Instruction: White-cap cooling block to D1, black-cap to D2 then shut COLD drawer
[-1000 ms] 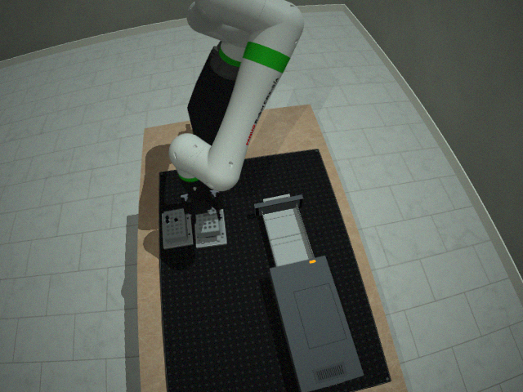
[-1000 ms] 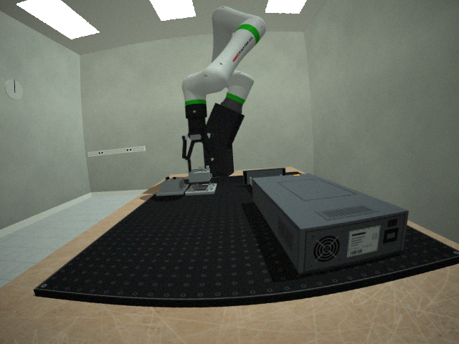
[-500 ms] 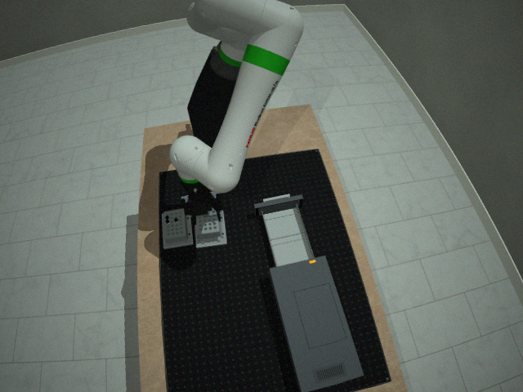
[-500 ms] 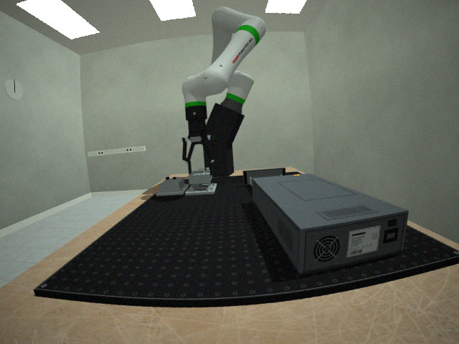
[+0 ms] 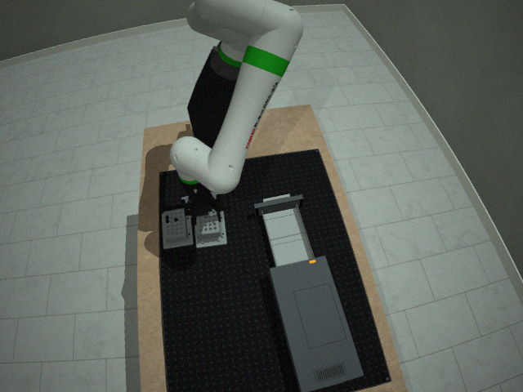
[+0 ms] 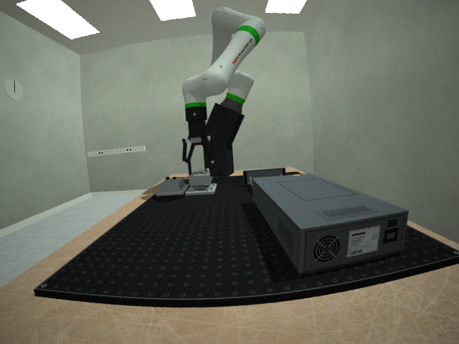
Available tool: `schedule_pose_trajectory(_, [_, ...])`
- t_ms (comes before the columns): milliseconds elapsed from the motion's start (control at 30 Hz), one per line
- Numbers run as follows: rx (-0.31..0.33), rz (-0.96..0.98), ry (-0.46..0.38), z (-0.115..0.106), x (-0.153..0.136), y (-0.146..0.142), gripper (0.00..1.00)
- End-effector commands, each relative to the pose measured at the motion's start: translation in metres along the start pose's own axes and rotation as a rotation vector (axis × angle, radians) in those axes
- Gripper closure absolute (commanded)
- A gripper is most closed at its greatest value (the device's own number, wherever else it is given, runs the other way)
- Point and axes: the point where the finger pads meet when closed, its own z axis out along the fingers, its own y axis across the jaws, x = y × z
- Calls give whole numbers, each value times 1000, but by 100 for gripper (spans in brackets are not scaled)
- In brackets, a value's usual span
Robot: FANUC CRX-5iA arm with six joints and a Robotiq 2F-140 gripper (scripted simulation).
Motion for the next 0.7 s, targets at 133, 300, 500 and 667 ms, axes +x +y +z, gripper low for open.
schedule_pose_trajectory(133, [-1,0,2,0,1,0,90])
schedule_pose_trajectory(300, [-1,0,2,1,1,0,90])
schedule_pose_trajectory(500, [-1,0,2,0,1,0,90])
schedule_pose_trajectory(667, [-1,0,2,-1,1,0,90])
